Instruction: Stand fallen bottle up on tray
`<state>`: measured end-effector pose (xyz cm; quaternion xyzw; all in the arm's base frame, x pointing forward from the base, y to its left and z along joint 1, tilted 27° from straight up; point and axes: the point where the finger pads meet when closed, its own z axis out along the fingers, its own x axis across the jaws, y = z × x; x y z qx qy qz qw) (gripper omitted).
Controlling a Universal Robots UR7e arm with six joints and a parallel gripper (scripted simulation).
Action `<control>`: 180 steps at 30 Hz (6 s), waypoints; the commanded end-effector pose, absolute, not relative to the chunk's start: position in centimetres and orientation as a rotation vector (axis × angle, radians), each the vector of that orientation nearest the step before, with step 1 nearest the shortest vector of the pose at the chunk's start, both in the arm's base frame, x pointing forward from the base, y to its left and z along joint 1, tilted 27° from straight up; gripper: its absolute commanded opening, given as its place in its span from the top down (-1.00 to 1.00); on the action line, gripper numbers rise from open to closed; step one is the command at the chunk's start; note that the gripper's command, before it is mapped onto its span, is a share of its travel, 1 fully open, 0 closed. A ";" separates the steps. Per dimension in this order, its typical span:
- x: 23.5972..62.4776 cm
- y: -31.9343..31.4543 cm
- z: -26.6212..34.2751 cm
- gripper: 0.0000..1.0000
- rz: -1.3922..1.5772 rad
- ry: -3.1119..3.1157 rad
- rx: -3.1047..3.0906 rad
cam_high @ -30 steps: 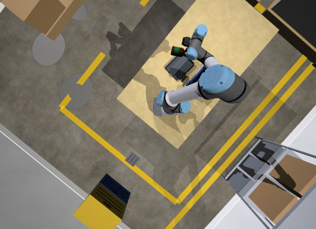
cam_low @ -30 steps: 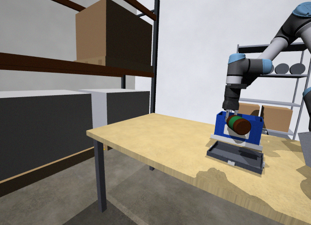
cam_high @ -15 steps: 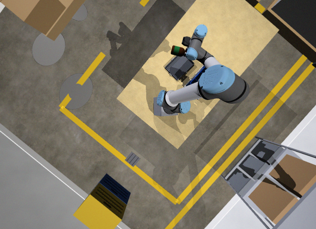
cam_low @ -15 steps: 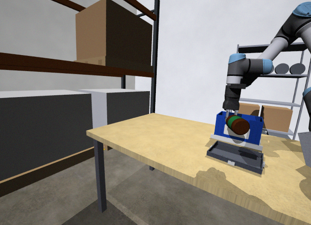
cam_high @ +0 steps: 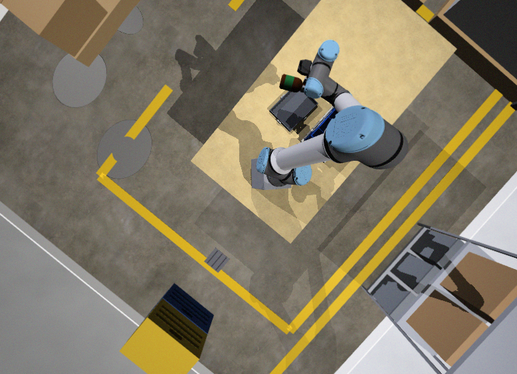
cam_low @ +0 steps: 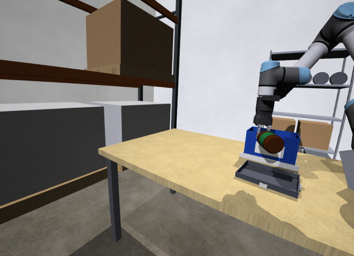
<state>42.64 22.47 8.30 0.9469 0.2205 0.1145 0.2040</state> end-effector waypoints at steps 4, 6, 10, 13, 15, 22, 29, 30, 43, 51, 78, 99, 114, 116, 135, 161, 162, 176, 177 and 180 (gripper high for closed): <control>42.7 22.5 8.3 1.00 0.321 0.615 2.641; 42.7 22.5 8.3 1.00 0.321 0.615 2.641; 42.7 22.5 8.3 1.00 0.321 0.615 2.641; 42.7 22.5 8.3 1.00 0.321 0.615 2.641; 42.7 22.5 8.3 1.00 0.321 0.615 2.641; 42.7 22.5 8.3 1.00 0.322 0.614 2.640; 42.6 22.5 8.3 1.00 0.323 0.611 2.629; 42.6 22.5 8.3 1.00 0.323 0.609 2.625; 42.6 22.5 8.2 1.00 0.333 0.587 2.562; 42.6 22.5 8.3 1.00 0.347 0.571 2.510; 42.6 22.6 8.3 1.00 0.358 0.561 2.475; 42.6 22.6 8.3 1.00 0.358 0.561 2.475; 42.6 22.6 8.3 1.00 0.359 0.556 2.462; 42.6 22.6 8.3 1.00 0.359 0.553 2.455; 42.6 22.6 8.2 1.00 0.378 0.518 2.349; 42.6 22.7 8.3 1.00 0.390 0.507 2.307; 42.6 22.7 8.3 1.00 0.390 0.507 2.307; 42.6 22.7 8.3 1.00 0.390 0.507 2.307; 42.6 22.7 8.3 1.00 0.390 0.507 2.307; 42.6 22.7 8.3 1.00 0.390 0.507 2.307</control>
